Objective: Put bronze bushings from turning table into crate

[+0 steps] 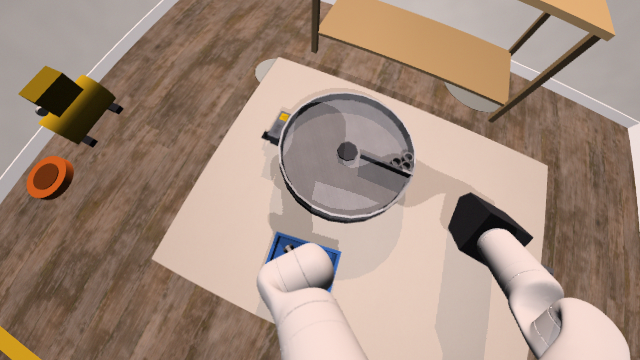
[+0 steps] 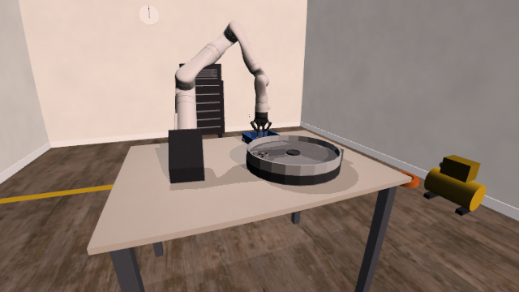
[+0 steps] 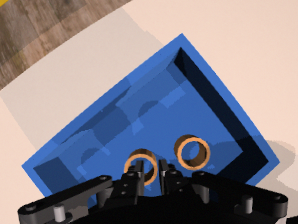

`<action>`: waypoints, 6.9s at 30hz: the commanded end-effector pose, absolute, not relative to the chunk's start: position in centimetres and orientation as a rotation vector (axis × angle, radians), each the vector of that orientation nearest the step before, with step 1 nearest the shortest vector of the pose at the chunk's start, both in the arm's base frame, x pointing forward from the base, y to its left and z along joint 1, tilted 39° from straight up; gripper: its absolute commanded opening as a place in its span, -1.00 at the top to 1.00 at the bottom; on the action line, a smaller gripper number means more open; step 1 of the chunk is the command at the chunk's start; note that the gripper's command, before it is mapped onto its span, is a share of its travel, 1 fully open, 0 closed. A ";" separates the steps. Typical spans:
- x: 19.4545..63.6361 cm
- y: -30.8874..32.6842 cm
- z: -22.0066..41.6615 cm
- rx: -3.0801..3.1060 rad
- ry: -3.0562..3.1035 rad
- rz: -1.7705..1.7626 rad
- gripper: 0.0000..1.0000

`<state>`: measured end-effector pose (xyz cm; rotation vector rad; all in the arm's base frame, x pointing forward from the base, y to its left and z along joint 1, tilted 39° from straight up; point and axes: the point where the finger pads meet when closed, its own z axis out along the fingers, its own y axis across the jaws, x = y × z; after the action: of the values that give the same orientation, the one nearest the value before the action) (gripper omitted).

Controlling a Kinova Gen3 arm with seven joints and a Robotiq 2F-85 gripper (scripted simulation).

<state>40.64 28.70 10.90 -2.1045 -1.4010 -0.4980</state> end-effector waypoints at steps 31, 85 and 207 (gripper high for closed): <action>40.8 28.1 11.7 -2.106 -1.401 -0.504 0.69; 40.8 21.7 19.5 -2.106 -1.400 -0.502 0.69; 40.9 21.0 19.8 -1.772 -1.898 -0.678 -1.00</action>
<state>40.71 21.28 19.80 -1.7663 -1.9004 -0.6743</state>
